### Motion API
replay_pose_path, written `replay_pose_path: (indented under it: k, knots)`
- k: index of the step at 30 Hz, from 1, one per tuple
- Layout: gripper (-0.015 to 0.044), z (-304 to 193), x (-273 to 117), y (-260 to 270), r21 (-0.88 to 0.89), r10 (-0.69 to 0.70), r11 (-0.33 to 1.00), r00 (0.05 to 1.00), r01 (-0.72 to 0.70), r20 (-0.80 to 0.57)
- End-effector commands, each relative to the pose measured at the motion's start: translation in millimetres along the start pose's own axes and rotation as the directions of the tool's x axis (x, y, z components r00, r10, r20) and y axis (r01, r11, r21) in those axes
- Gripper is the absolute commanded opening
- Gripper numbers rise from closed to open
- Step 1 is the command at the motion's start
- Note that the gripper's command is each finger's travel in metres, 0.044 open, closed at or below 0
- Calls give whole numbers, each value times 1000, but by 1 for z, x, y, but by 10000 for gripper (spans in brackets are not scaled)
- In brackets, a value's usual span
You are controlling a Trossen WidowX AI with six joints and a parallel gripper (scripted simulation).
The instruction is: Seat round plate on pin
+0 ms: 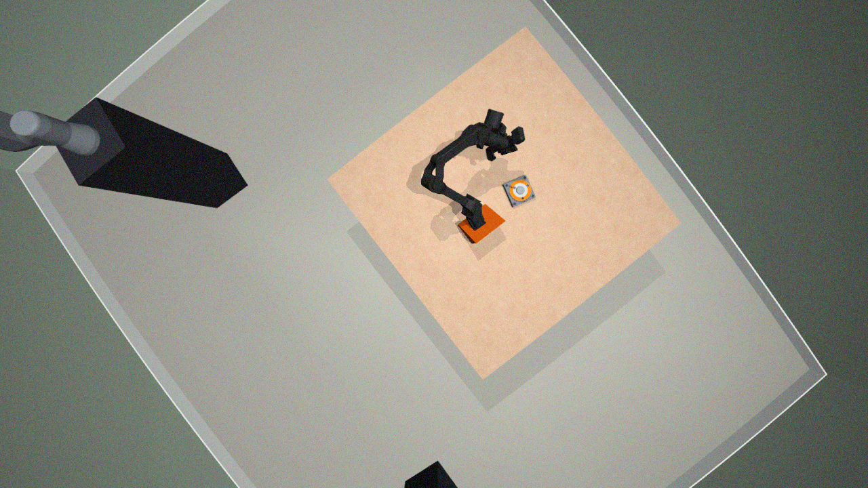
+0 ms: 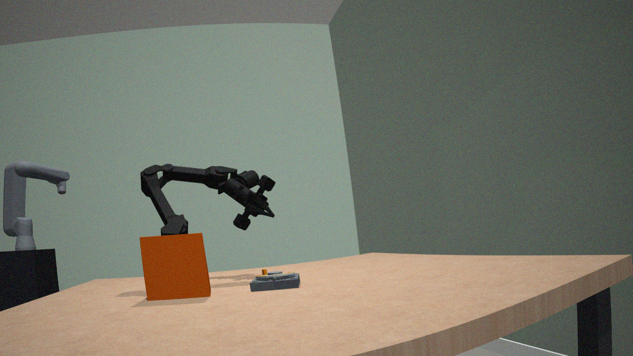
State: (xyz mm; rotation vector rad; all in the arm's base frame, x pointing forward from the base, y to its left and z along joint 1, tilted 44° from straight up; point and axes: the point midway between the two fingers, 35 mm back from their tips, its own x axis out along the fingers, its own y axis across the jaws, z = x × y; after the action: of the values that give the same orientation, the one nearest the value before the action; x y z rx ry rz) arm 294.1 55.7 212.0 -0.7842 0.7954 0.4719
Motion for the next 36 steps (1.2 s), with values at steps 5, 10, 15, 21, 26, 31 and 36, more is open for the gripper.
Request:
replay_pose_path:
  k: [5,10,15,21,26,31,36]
  knots:
    - [0,-58,74,43,445,506,787,860,-427,-69]
    - [0,-81,93,60,676,685,523,728,-520,30]
    - [0,-96,104,70,831,776,191,599,-522,198]
    - [0,-96,104,70,831,776,191,599,-522,198]
    - [0,-96,105,70,831,776,191,599,-522,198]
    - [0,-91,119,87,831,775,191,600,-522,198]
    - [0,-86,133,106,831,776,189,598,-524,201]
